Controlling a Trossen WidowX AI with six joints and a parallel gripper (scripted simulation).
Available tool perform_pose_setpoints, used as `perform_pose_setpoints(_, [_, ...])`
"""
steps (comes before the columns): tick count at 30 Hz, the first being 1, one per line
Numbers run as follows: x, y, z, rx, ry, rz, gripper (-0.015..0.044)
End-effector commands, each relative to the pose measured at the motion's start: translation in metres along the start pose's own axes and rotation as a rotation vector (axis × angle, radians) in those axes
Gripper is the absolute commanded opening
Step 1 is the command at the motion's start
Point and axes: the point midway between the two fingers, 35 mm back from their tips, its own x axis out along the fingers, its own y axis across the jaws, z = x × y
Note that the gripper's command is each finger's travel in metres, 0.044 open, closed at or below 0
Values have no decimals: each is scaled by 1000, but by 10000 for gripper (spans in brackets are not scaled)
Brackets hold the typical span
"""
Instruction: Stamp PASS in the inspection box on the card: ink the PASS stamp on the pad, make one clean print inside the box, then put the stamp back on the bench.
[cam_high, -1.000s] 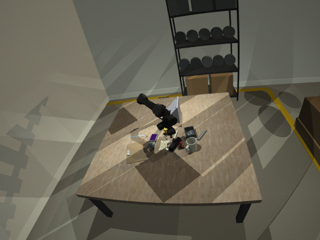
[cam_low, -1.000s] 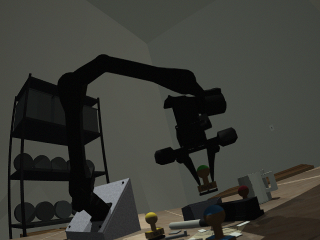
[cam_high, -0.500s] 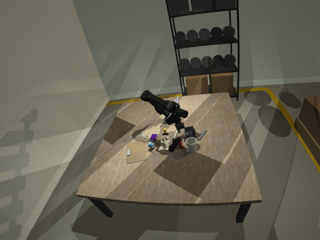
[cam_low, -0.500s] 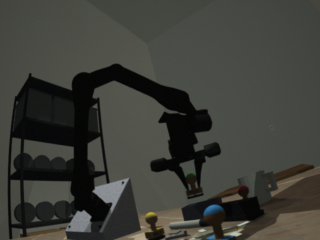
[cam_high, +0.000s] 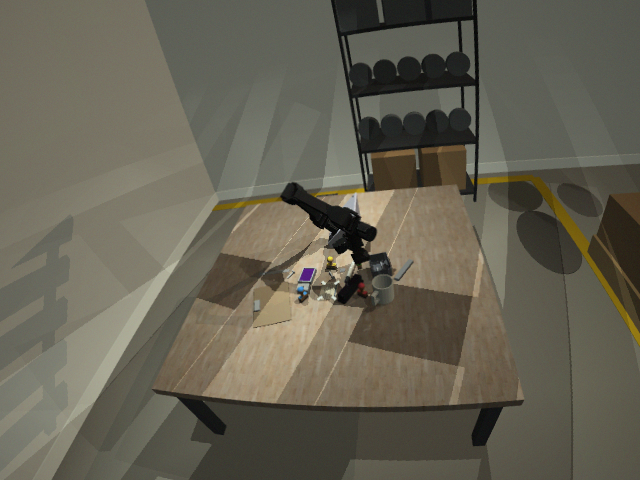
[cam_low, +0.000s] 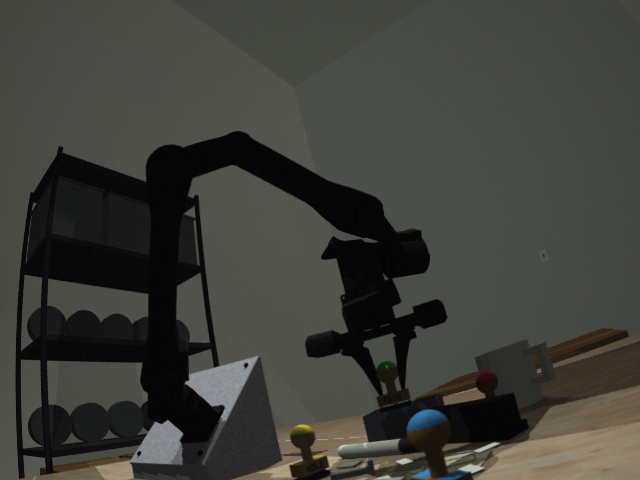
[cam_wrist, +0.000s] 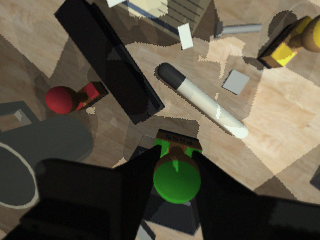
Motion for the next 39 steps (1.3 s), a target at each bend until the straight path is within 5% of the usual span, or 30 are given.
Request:
perform_pose_setpoints(1, [7,0,0,-5,-4,-1,0])
perform_pose_setpoints(28, [49,-2,1,-4,-7,-2,0])
perform_pose_setpoints(39, [45,-2,1,1,-3,-2,269])
